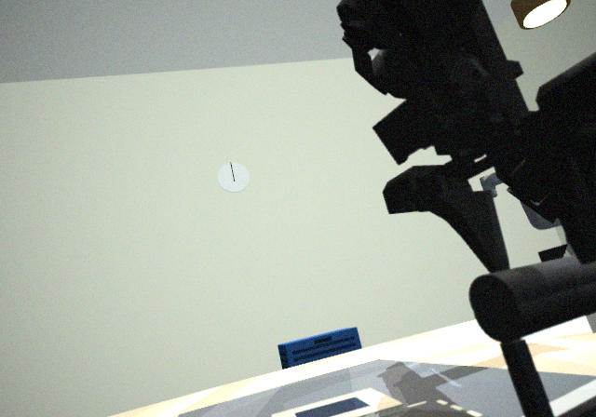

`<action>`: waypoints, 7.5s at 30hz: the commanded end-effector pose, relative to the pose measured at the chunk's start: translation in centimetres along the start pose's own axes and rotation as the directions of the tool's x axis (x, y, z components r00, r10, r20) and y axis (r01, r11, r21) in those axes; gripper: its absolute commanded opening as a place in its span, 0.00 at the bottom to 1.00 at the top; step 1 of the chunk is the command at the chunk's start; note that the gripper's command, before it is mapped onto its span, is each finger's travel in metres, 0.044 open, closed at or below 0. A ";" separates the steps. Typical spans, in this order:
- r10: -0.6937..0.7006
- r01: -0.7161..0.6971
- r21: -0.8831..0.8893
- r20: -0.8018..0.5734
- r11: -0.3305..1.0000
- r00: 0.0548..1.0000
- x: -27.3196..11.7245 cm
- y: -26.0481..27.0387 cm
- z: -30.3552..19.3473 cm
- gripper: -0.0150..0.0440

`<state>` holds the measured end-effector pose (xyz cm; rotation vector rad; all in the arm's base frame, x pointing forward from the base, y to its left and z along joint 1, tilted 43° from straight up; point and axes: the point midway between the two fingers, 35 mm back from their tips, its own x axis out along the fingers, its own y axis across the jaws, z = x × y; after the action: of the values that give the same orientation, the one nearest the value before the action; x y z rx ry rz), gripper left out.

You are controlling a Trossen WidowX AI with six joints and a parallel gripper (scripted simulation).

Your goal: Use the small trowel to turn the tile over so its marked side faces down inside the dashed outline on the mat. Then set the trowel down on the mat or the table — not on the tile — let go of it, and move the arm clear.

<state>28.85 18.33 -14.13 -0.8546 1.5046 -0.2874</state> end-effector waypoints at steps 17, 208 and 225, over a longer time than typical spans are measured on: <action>-0.006 0.005 -0.031 -0.002 1.000 1.000 1.9 0.0 -0.4 0.47; -0.004 -0.003 -0.959 -0.002 -0.285 1.000 -2.6 0.1 -0.4 0.71; -0.004 -0.003 -0.902 -0.002 -0.431 1.000 -1.5 0.1 -0.3 0.71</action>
<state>28.41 19.64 -12.63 -2.2876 1.4219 1.5096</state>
